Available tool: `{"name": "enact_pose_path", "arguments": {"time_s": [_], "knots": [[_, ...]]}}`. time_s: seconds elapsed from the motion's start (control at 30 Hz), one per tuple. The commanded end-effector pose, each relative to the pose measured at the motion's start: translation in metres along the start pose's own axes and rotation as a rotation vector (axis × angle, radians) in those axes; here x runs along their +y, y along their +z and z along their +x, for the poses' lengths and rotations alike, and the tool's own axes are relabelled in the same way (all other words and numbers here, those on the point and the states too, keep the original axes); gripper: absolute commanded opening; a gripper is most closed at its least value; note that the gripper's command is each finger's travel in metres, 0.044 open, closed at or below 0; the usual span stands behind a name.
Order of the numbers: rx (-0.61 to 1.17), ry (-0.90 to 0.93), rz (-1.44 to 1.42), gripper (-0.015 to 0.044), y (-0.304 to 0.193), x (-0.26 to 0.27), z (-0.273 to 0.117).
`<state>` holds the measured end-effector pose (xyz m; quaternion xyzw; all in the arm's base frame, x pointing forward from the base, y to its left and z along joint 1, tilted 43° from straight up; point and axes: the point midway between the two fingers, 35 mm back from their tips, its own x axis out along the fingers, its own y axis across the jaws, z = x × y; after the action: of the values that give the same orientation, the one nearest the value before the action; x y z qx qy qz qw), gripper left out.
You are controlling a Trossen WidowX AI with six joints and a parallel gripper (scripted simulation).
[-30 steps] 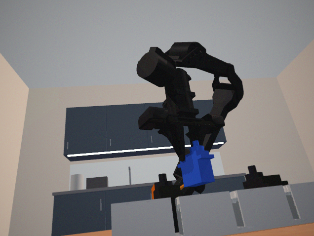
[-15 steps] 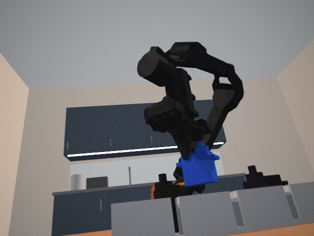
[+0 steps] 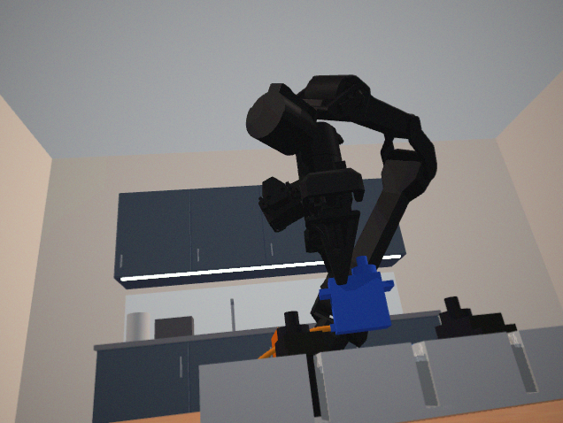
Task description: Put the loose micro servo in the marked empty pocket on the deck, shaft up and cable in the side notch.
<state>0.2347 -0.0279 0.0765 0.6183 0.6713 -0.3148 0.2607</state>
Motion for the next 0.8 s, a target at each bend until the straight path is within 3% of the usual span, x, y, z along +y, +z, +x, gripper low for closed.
{"name": "enact_pose_path", "arguments": {"time_s": [0.0, 0.77], "knots": [[0.001, 0.005, -0.125, 0.0000, -0.0012, 0.0000, -0.0007], [-0.001, 0.005, -0.925, 0.0000, -0.0012, 0.0001, -0.0007]]}}
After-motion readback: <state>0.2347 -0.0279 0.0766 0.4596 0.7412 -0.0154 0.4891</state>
